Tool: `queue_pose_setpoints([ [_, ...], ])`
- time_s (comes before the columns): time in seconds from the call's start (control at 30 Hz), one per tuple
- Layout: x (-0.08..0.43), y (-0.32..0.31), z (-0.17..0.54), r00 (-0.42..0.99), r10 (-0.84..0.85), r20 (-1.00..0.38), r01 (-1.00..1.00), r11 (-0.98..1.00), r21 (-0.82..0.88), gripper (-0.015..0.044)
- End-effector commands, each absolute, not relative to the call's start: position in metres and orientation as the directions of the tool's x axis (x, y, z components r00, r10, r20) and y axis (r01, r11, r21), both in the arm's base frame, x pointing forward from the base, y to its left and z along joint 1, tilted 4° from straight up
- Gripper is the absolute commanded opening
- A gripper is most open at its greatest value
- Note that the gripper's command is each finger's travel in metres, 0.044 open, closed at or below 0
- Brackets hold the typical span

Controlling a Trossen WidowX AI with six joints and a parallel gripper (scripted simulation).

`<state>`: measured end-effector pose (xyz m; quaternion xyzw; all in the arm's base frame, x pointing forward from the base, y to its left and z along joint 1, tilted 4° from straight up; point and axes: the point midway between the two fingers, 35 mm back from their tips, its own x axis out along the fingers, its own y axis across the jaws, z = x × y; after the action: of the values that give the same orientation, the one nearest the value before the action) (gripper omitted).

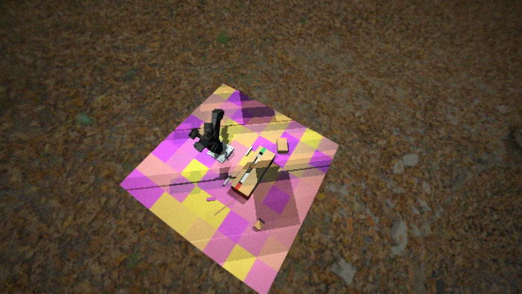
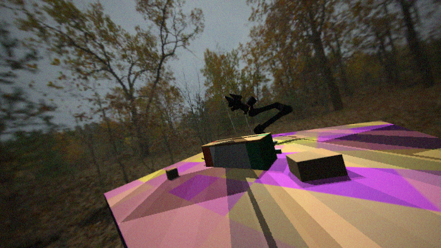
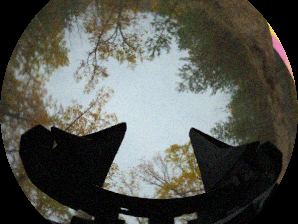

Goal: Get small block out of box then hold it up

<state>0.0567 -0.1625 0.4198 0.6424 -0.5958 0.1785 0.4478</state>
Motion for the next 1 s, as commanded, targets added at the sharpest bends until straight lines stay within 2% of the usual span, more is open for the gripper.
queue_pose_setpoints([
  [0.0,0.058,-0.165,0.419,0.231,-0.613,0.756,-0.92,0.115,0.375,0.04],
  [0.13,0.096,-0.201,0.407,0.348,-0.728,0.59,-0.756,0.155,0.637,0.04],
  [0.27,0.149,-0.228,0.382,0.5,-0.791,0.353,-0.412,0.141,0.9,0.04],
  [0.43,0.195,-0.234,0.354,0.61,-0.78,0.137,-0.041,0.142,0.989,0.04],
  [0.57,0.224,-0.23,0.334,0.667,-0.745,-0.009,0.212,0.178,0.961,0.04],
  [0.7,0.25,-0.221,0.312,0.704,-0.693,-0.154,0.439,0.254,0.862,0.04],
  [0.83,0.274,-0.206,0.29,0.72,-0.627,-0.298,0.613,0.372,0.698,0.04],
  [0.97,0.293,-0.188,0.267,0.709,-0.553,-0.438,0.704,0.522,0.481,0.04],
])
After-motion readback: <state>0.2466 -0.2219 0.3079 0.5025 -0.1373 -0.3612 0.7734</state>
